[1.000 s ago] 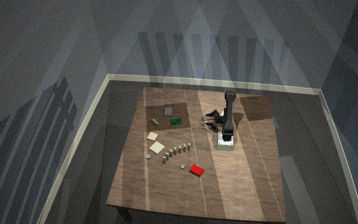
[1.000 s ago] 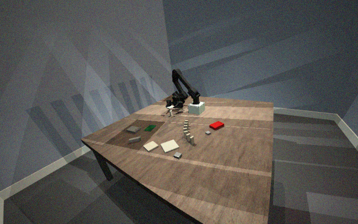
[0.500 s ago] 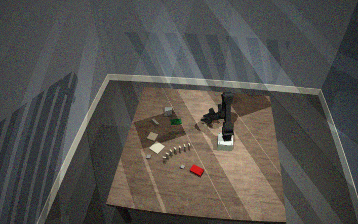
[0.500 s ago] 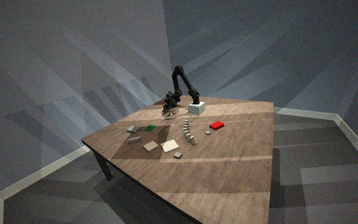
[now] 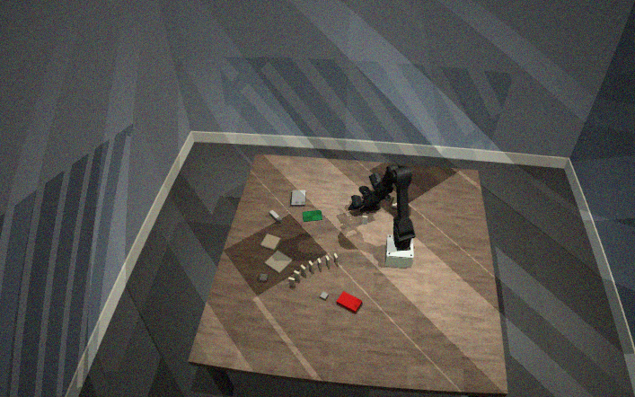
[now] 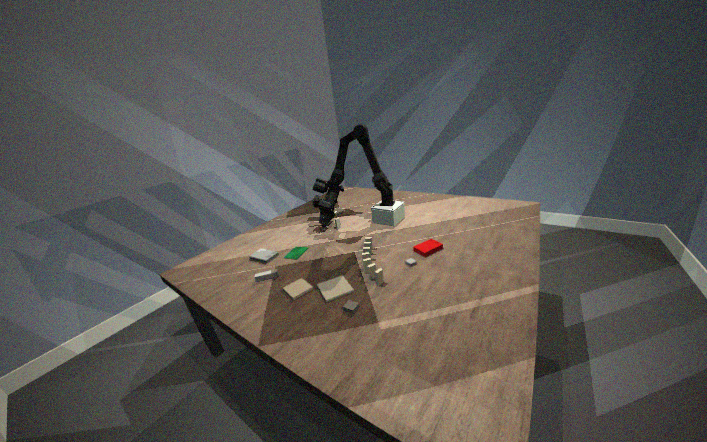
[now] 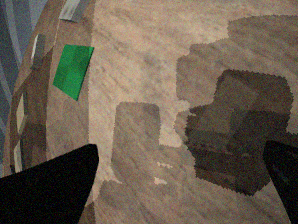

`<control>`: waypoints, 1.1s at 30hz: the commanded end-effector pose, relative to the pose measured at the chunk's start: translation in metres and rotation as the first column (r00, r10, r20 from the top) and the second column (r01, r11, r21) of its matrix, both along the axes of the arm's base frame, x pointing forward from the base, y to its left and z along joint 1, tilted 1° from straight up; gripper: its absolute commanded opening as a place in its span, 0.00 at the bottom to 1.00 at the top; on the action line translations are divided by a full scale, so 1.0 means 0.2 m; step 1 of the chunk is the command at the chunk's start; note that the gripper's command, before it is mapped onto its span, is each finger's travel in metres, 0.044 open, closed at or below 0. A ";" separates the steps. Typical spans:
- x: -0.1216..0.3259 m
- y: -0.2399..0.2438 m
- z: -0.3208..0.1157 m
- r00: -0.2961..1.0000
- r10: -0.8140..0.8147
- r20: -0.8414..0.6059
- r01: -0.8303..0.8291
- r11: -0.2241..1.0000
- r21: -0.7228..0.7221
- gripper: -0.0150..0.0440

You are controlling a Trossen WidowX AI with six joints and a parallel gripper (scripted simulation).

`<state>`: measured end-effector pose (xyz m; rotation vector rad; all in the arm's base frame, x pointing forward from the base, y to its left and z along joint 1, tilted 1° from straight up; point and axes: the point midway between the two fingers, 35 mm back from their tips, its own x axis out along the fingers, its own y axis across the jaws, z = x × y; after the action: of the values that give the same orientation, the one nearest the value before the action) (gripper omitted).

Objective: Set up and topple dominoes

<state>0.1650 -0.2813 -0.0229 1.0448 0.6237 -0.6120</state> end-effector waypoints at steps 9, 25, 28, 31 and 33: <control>-0.06 0.25 0.36 0.755 -0.300 -0.583 0.486 0.853 0.191 1.00; -0.10 0.31 0.43 0.681 -0.320 -0.658 0.544 0.823 0.163 1.00; -0.10 0.31 0.40 0.682 -0.320 -0.658 0.544 0.823 0.163 1.00; -0.09 0.30 0.26 0.682 -0.319 -0.658 0.543 0.824 0.164 1.00; -0.09 0.31 0.17 0.683 -0.318 -0.657 0.542 0.824 0.164 1.00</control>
<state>0.1490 -0.2242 0.0412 1.3502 1.0612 -1.3299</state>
